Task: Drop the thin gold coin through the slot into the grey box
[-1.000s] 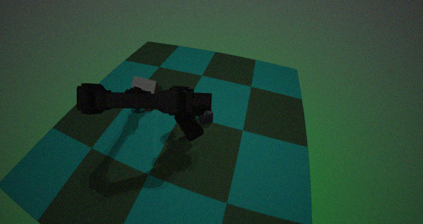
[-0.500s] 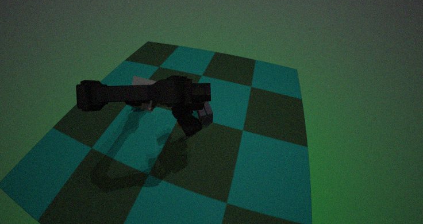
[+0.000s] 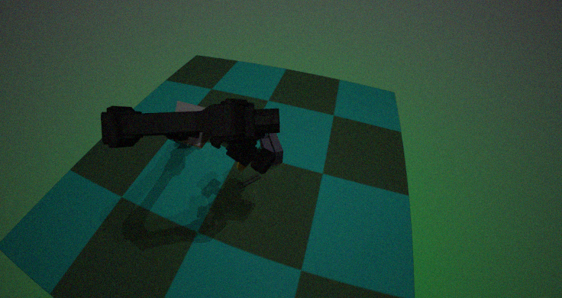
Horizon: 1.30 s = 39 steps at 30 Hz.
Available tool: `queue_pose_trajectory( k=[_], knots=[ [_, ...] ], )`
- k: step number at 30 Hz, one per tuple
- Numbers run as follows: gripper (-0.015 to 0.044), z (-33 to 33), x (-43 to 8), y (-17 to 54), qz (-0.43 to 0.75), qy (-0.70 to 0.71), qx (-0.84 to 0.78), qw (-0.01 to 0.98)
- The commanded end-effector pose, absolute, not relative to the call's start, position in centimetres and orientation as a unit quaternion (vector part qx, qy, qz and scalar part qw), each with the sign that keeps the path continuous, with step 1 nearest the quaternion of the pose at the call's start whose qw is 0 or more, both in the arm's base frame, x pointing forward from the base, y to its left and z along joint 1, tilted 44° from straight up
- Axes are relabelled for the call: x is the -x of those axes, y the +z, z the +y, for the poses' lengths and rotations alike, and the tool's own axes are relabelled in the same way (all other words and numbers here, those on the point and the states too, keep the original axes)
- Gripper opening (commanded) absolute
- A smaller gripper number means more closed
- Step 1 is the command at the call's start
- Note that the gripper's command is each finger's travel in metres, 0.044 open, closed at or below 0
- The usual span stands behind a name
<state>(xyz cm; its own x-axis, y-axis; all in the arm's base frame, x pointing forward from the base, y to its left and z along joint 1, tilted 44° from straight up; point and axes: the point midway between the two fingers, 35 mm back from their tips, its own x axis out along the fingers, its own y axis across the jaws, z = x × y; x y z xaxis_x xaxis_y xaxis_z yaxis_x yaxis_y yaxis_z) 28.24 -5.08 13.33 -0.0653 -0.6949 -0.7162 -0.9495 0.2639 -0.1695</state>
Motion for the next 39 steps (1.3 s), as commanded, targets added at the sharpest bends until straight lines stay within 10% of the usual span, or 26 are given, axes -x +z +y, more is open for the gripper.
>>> queue_pose_trajectory(
  k=[1, 21, 39],
  knots=[
    [0.0000, -5.0, -28.1, 13.3, 0.694, 0.227, 0.603, 0.320],
    [0.0000, -4.8, -27.9, 13.1, 0.578, 0.447, 0.675, 0.099],
    [0.0000, -3.6, -28.8, 12.0, 0.572, 0.453, 0.677, 0.095]
  ],
)
